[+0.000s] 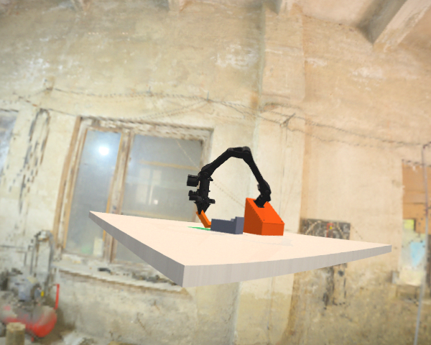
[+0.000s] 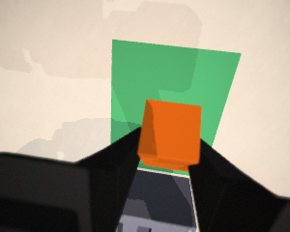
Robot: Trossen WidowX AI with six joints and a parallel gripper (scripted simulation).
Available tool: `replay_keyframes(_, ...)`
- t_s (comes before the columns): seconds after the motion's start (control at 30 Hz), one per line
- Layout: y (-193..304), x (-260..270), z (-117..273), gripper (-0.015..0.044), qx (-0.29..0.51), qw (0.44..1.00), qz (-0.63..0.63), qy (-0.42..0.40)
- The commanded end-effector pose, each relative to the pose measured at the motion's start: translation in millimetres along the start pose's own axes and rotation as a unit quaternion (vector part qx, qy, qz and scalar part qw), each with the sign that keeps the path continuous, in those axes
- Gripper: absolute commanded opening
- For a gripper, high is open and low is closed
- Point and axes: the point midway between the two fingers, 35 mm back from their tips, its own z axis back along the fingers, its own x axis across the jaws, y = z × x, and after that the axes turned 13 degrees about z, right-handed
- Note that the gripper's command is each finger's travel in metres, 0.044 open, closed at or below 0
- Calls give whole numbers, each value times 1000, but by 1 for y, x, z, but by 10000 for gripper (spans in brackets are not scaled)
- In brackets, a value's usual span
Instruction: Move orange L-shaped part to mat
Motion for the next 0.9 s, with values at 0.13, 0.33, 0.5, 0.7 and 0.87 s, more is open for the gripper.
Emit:
replay_keyframes(0.13,1,0,-4,0,0,1000,-2,-2)
replay_keyframes(0.33,0,0,-3,53,0,1000,0,0)
replay_keyframes(0.5,0,0,-3,184,0,1000,0,0)
replay_keyframes(0.7,-2,1,30,341,-1,1000,-1,0)
replay_keyframes(0.87,0,0,84,400,-1,1000,-2,0)
